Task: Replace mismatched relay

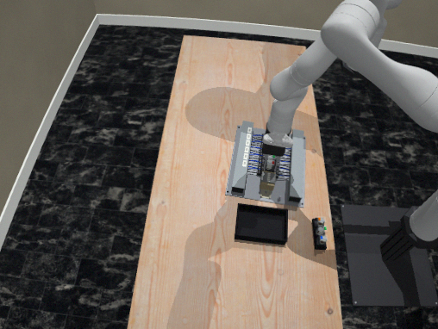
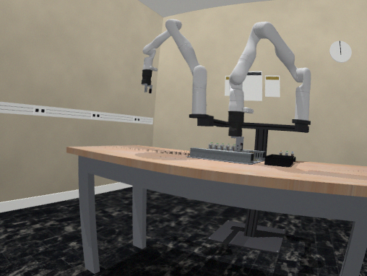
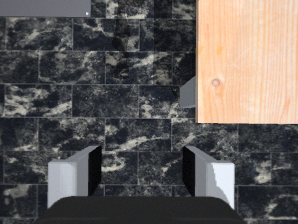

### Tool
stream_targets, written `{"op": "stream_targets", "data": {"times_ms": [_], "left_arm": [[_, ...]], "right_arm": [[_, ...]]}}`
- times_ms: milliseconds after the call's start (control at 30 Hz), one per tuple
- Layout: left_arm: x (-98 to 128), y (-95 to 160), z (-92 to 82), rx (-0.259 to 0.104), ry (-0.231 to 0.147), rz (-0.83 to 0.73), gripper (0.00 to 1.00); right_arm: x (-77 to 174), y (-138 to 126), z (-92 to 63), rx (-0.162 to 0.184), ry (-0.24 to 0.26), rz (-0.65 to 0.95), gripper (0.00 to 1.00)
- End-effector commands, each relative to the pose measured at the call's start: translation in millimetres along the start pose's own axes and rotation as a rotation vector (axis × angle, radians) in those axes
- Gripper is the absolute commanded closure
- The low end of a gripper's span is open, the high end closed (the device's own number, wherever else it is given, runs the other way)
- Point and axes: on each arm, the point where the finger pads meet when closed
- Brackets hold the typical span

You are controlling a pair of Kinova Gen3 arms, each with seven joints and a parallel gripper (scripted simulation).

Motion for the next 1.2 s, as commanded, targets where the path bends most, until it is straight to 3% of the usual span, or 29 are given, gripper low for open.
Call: {"op": "stream_targets", "data": {"times_ms": [0, 567, 1167], "left_arm": [[-0.6, 1.0, -1.1, -0.001, -0.001, 0.000, 1.00], [-0.6, 1.4, -1.1, 0.016, 0.000, 0.000, 1.00], [-0.5, 0.9, -1.3, -0.002, -0.001, 0.000, 1.00]], "right_arm": [[-0.4, -0.1, -0.6, 0.000, -0.002, 0.000, 0.00], [-0.4, -0.1, -0.6, 0.000, -0.002, 0.000, 0.00], [-0.4, -0.1, -0.6, 0.000, -0.002, 0.000, 0.00]]}}
Point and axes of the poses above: on each arm, the point where the finger pads meet when closed, its own z axis out along the fingers, its own y axis across the jaws, x = y × z, and after that the axes turned 4 degrees about -z, right-handed
